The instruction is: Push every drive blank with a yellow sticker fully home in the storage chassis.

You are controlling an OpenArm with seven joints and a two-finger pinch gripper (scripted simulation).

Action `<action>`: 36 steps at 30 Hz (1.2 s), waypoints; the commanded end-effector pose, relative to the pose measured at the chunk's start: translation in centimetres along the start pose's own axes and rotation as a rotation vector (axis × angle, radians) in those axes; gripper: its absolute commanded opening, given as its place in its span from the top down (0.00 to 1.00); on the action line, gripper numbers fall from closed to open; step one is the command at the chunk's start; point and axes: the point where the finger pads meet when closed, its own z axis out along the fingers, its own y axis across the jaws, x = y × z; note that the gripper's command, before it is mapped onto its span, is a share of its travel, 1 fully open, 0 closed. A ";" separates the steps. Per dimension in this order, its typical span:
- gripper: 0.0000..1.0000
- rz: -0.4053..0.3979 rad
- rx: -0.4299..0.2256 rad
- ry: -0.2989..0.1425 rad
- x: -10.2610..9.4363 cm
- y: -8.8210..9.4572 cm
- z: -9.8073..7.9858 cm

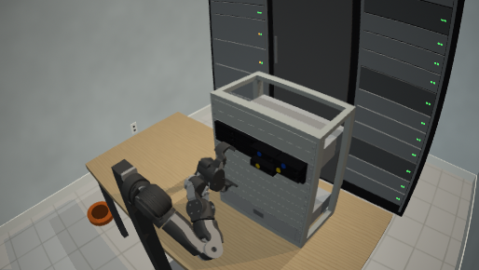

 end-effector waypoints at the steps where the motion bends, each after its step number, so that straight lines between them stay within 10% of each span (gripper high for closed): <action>1: 0.00 -0.001 -0.002 0.000 0.0 0.1 0.0; 13: 0.00 -0.002 0.000 -0.002 -0.8 0.0 0.4; 28: 0.00 0.000 -0.008 -0.002 -10.3 -0.2 5.0; 36: 0.00 -0.001 -0.007 0.000 -11.2 -0.2 5.5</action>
